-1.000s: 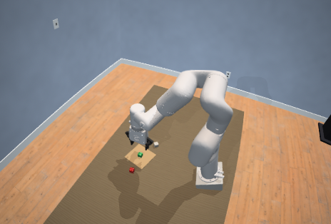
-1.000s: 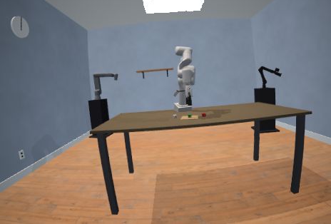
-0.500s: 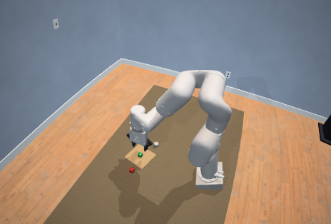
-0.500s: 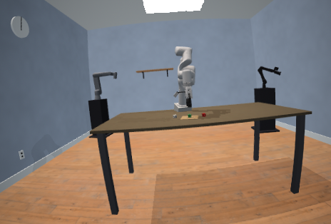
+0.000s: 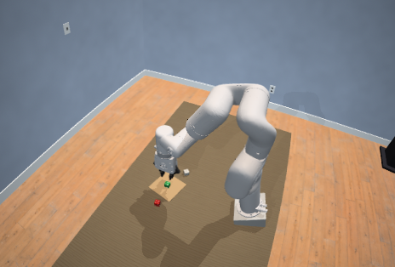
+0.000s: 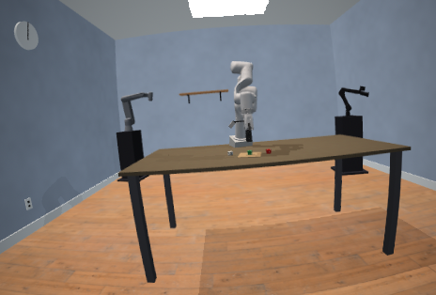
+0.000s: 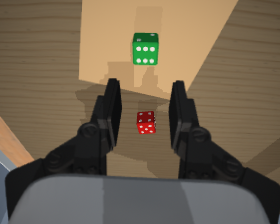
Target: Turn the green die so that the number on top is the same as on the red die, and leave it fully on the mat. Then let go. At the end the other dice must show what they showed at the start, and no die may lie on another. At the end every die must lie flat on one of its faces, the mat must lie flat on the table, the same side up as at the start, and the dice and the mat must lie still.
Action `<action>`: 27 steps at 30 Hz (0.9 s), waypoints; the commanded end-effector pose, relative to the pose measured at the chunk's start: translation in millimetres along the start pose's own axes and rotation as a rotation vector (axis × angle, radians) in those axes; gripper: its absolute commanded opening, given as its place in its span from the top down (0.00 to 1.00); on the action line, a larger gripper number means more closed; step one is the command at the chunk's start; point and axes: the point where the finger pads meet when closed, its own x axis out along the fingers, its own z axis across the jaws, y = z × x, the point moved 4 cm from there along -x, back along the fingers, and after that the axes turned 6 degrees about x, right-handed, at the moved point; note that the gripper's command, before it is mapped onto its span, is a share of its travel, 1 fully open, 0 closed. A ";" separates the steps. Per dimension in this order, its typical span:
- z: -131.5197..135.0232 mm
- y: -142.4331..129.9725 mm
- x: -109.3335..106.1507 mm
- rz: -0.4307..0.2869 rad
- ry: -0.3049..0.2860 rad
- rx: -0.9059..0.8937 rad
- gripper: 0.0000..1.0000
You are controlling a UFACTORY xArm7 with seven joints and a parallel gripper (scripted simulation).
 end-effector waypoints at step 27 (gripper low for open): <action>-1.3 0.0 1.3 0.000 0.004 0.000 0.58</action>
